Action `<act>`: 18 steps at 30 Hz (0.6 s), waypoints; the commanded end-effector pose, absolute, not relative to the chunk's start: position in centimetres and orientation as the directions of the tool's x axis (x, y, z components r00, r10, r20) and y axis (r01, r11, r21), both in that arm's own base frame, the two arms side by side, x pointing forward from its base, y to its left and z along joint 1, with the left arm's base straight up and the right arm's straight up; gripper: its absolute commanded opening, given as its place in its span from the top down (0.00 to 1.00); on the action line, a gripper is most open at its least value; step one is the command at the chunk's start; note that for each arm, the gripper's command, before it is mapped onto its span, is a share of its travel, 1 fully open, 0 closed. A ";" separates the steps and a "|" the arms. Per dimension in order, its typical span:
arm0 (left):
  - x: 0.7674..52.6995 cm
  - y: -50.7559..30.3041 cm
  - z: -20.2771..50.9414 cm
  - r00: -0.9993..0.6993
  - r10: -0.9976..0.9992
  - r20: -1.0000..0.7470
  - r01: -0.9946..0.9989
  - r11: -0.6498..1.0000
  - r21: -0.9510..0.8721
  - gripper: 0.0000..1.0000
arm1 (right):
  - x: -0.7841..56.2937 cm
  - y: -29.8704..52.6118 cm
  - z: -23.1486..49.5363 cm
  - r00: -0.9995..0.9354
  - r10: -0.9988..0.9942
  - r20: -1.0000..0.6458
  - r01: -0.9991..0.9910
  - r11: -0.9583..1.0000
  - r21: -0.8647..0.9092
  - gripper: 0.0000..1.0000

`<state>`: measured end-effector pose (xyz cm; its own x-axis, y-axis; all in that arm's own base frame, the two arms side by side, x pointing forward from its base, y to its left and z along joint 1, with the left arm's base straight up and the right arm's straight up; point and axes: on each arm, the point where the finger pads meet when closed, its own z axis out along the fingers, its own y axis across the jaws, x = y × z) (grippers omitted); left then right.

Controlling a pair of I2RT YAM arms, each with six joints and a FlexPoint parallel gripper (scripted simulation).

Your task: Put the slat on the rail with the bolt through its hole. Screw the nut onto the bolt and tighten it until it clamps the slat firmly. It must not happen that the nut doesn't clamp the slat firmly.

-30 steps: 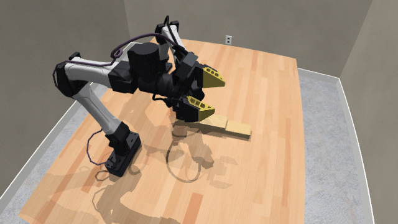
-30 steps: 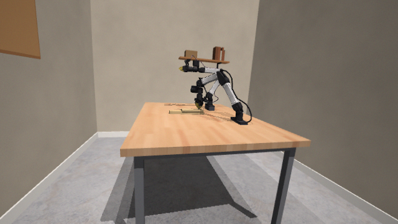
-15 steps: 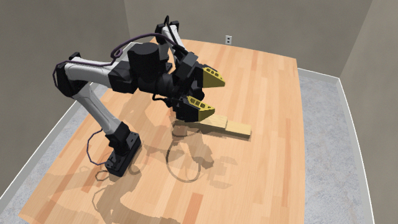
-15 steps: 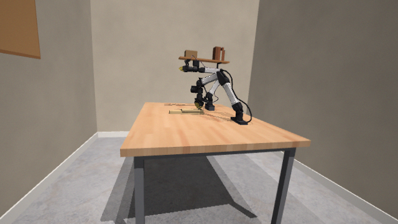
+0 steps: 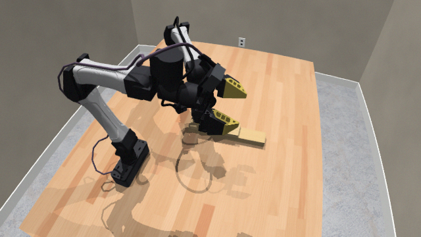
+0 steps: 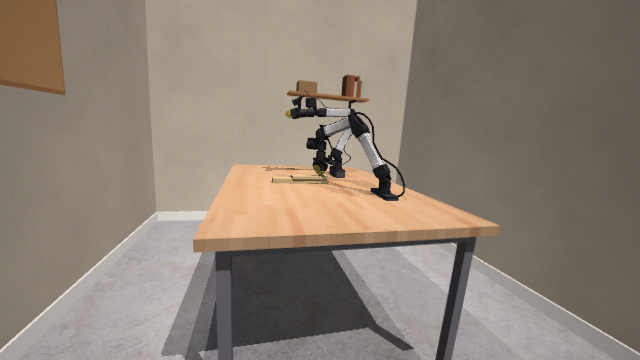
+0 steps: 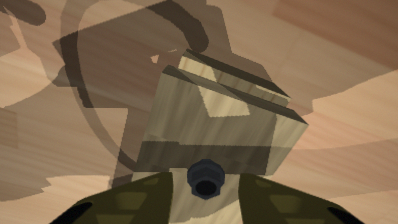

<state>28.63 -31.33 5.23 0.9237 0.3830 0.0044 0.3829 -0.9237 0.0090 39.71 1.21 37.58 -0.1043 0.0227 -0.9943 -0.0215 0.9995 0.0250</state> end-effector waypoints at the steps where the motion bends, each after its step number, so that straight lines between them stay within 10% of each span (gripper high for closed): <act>1: 28.7 -31.6 5.7 0.924 0.382 0.008 0.381 -0.924 0.023 0.64 | 40.4 2.5 37.7 -0.145 0.053 -0.988 -0.048 0.997 0.060 0.00; 18: 28.7 -31.6 5.7 0.924 0.382 0.008 0.381 -0.924 0.023 0.64 | 43.4 7.2 32.6 -0.378 0.093 -0.921 -0.106 0.984 0.142 0.00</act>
